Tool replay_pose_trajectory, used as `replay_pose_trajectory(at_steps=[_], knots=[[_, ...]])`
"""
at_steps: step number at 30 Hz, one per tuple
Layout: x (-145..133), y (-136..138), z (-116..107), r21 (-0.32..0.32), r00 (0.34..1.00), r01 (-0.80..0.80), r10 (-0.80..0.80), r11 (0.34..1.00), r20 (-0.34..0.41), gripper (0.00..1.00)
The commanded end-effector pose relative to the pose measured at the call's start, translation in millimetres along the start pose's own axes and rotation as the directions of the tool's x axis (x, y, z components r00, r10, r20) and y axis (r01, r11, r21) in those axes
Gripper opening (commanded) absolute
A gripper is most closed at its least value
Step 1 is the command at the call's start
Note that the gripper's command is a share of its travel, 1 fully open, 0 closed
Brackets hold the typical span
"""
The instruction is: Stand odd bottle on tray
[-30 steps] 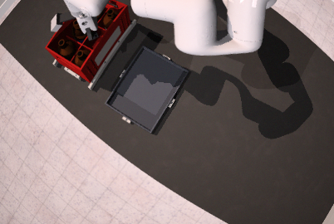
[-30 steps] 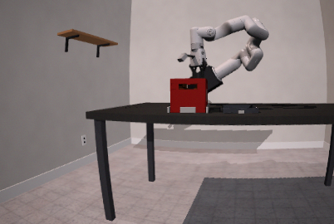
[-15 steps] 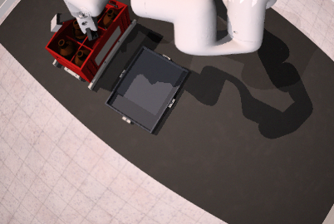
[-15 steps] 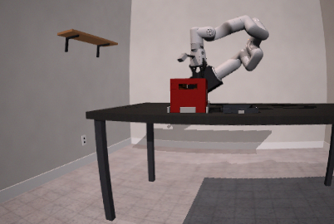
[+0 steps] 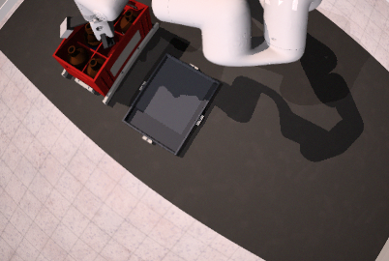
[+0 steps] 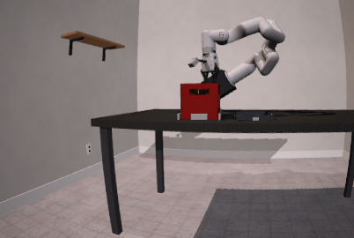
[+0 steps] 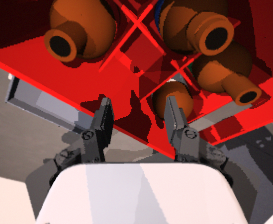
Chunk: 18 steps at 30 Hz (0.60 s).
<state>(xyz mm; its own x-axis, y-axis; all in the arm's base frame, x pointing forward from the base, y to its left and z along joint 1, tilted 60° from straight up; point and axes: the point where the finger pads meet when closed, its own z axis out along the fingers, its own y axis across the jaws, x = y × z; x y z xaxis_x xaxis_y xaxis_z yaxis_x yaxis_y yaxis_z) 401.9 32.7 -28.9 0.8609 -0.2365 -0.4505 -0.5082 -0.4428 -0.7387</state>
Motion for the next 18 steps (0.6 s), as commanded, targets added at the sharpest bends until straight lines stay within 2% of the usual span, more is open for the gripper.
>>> replay_pose_trajectory(at_steps=[1, 18], knots=[[0.9, -0.3, 4.6, 0.0, 1.0, 0.001, -0.001, 1.0, -0.003, 0.65], [1.0, -0.3, 22.7, 0.0, 1.0, 0.001, -0.001, 1.0, -0.003, 0.65]])
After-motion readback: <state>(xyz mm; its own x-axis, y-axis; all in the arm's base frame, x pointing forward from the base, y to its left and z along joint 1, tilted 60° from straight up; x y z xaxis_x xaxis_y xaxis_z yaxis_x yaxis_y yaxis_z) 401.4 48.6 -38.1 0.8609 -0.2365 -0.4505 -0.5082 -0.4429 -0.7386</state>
